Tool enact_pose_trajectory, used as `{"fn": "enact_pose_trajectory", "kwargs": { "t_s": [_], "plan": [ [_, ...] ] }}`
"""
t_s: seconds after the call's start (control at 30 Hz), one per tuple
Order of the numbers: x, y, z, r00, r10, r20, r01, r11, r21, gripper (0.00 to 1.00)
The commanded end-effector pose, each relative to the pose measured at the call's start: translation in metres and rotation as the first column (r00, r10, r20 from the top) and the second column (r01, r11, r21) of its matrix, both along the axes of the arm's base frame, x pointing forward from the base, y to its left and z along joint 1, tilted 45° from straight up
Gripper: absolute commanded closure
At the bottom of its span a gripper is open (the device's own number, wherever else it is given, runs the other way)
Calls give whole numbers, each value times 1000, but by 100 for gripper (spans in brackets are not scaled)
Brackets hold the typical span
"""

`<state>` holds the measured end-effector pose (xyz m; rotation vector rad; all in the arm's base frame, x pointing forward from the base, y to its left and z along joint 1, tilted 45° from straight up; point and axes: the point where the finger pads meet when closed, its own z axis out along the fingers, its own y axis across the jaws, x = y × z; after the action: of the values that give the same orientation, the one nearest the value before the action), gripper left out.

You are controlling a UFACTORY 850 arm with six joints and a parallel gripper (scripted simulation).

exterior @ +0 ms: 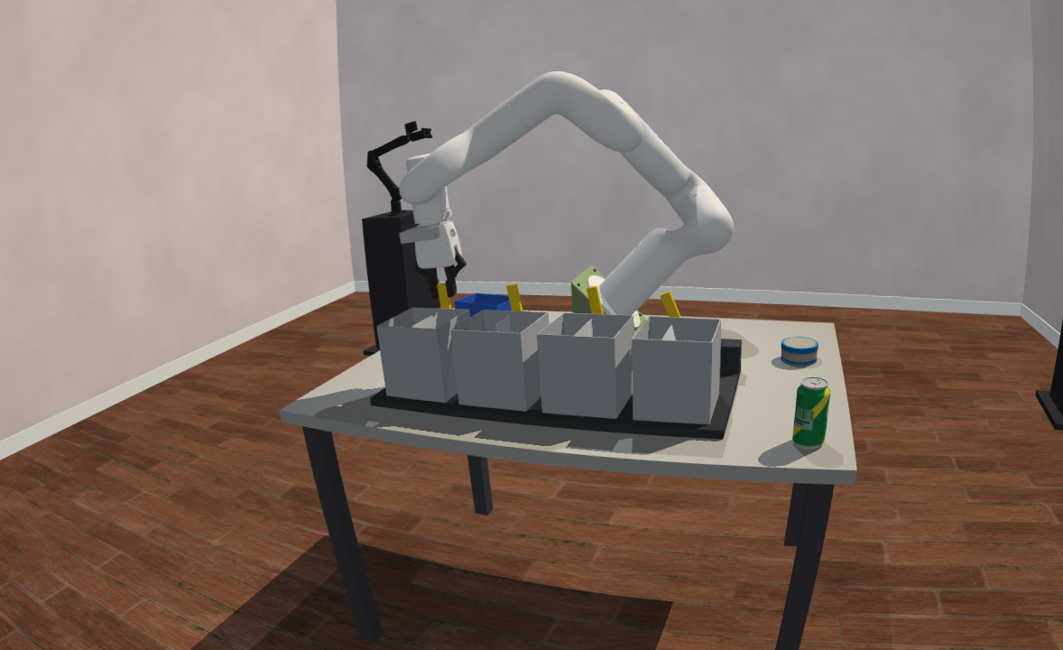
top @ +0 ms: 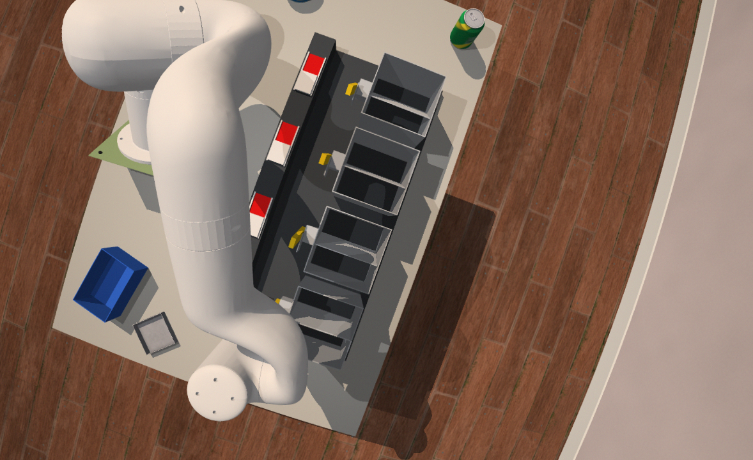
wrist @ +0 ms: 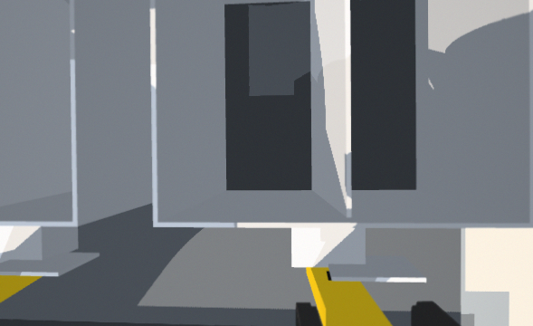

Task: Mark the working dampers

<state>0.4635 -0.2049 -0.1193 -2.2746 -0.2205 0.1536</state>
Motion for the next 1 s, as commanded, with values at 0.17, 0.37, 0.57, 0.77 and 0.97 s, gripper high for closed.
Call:
{"fn": "enact_pose_trajectory", "kwargs": {
  "t_s": [0.17, 0.37, 0.57, 0.77, 0.97],
  "plan": [
    [-2, 9, -9, 1000, -1, 2, 1, 1000, -2, 61],
    [-3, 12, -12, 1000, -1, 2, 1, 1000, -2, 61],
    [-3, 13, -12, 1000, -1, 2, 1, 1000, -2, 61],
    [-3, 13, -12, 1000, -1, 2, 1, 1000, -2, 61],
    [-3, 13, -12, 1000, -1, 2, 1, 1000, -2, 81]
  ]
}}
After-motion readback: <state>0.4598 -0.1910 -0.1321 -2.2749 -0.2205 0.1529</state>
